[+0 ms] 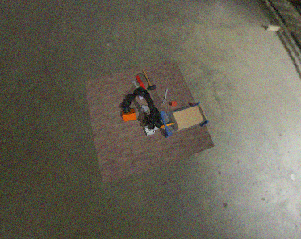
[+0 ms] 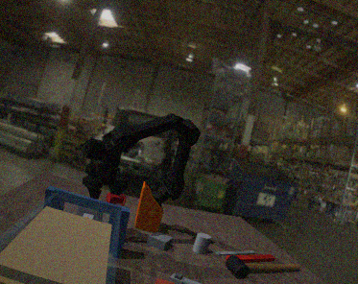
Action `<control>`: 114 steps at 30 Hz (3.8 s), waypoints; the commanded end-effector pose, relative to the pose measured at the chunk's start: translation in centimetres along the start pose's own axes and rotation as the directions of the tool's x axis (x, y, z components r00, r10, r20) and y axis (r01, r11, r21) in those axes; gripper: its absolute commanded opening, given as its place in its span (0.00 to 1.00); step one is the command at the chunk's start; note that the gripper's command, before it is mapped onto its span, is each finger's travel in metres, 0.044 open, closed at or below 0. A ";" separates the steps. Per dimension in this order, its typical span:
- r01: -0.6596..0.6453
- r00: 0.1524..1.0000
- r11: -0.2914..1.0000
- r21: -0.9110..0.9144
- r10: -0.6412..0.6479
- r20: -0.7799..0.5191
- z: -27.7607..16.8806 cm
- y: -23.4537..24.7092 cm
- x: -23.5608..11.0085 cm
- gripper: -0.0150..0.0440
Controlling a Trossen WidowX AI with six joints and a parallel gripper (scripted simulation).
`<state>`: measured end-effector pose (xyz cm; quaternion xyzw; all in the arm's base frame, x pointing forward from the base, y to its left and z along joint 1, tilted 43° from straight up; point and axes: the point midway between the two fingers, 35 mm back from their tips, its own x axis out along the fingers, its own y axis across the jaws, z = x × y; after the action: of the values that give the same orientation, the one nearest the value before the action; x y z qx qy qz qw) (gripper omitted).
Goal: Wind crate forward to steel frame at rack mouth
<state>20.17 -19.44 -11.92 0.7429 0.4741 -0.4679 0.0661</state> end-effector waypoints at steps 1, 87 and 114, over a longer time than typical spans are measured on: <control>0.010 1.000 1.000 0.010 -0.010 -0.009 0.0 -0.2 0.9 1.00; -0.006 0.997 0.968 0.252 0.026 -0.074 0.6 0.8 1.0 0.25; -0.006 0.997 0.849 0.528 0.045 -0.061 1.2 2.1 1.0 0.25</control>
<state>21.09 -20.45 -13.77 0.7576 0.3310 -0.5461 -0.1354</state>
